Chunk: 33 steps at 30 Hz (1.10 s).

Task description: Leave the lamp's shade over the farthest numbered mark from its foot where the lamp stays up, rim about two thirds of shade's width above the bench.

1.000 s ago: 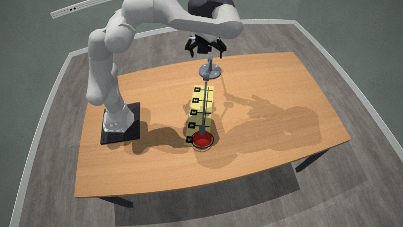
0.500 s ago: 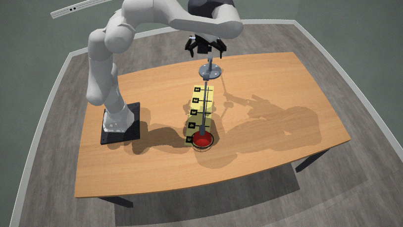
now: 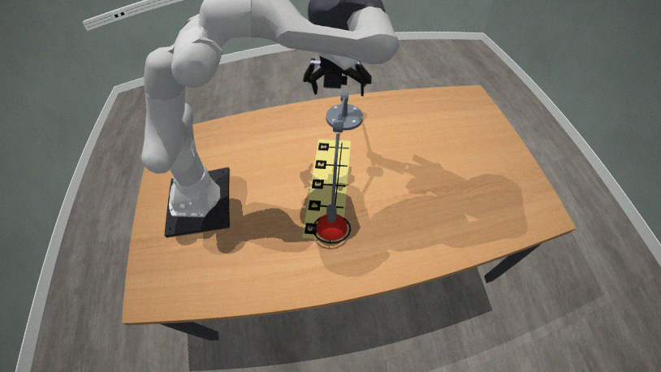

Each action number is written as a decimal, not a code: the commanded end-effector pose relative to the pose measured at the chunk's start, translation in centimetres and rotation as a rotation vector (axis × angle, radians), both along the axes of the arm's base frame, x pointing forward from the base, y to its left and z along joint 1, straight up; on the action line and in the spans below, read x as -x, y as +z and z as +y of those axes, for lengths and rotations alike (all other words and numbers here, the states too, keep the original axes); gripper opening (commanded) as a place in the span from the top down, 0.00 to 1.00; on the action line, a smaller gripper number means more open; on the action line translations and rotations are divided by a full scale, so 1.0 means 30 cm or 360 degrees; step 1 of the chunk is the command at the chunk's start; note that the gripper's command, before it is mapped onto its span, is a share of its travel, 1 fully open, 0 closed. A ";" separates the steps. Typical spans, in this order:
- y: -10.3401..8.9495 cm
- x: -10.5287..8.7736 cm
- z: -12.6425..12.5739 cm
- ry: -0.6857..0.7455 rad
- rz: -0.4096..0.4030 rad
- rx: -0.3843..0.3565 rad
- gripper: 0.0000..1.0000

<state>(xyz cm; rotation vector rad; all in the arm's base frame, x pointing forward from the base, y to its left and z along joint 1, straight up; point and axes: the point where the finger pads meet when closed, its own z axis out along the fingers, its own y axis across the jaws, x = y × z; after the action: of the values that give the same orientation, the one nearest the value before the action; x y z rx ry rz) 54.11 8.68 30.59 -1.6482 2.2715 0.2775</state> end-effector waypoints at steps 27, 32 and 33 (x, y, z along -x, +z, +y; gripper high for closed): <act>0.000 -0.003 -0.004 0.0009 0.0109 0.0276 0.00; -0.018 -0.003 -0.004 0.0008 0.0104 0.0264 0.00; -0.026 -0.003 -0.004 0.0008 0.0102 0.0258 0.00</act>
<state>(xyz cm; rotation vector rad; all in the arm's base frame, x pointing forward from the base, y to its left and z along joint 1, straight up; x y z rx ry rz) 54.04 8.69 30.35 -1.6491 2.2731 0.2785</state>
